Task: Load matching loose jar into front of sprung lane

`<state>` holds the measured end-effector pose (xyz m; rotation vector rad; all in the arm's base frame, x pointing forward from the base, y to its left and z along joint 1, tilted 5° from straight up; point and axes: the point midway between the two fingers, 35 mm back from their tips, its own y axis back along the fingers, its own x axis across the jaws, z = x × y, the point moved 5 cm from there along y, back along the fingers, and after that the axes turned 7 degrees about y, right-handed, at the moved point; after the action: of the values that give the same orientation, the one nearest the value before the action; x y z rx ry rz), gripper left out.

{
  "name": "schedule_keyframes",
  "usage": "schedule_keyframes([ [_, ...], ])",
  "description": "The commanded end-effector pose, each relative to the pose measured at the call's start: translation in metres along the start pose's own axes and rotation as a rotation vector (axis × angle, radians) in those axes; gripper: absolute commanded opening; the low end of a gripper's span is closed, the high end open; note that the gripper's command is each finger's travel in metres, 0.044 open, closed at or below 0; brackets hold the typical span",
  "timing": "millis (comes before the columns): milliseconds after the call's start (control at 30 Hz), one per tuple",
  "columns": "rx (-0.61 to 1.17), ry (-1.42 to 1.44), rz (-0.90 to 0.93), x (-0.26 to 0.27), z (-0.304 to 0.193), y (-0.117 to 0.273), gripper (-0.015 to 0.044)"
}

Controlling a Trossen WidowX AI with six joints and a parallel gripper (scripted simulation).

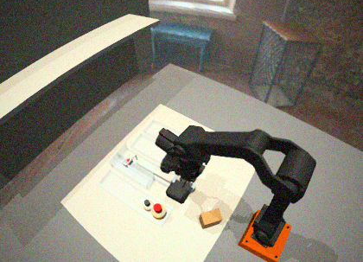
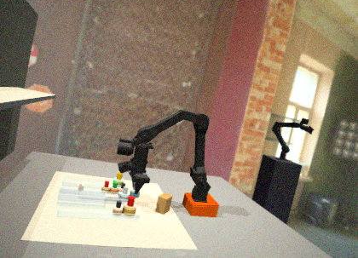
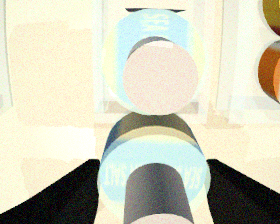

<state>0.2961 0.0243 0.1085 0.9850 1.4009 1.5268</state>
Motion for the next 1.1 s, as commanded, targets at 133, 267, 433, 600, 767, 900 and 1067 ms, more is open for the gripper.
schedule_keyframes([
  [133, -0.031, 0.001, -0.005, -0.001, 0.013, 0.002, 0.0],
  [267, -0.031, 0.001, -0.005, -0.002, 0.015, 0.002, 0.0],
  [433, -0.031, 0.001, -0.005, -0.002, 0.017, 0.002, 0.0],
  [600, -0.031, 0.001, -0.005, -0.002, 0.019, 0.002, 0.0],
  [767, -0.031, 0.001, -0.005, -0.002, 0.021, 0.002, 0.0],
  [900, -0.031, 0.001, -0.005, -0.002, 0.022, 0.002, 0.0],
  [1067, -0.032, 0.001, -0.005, -0.002, 0.024, 0.002, 0.0],
])
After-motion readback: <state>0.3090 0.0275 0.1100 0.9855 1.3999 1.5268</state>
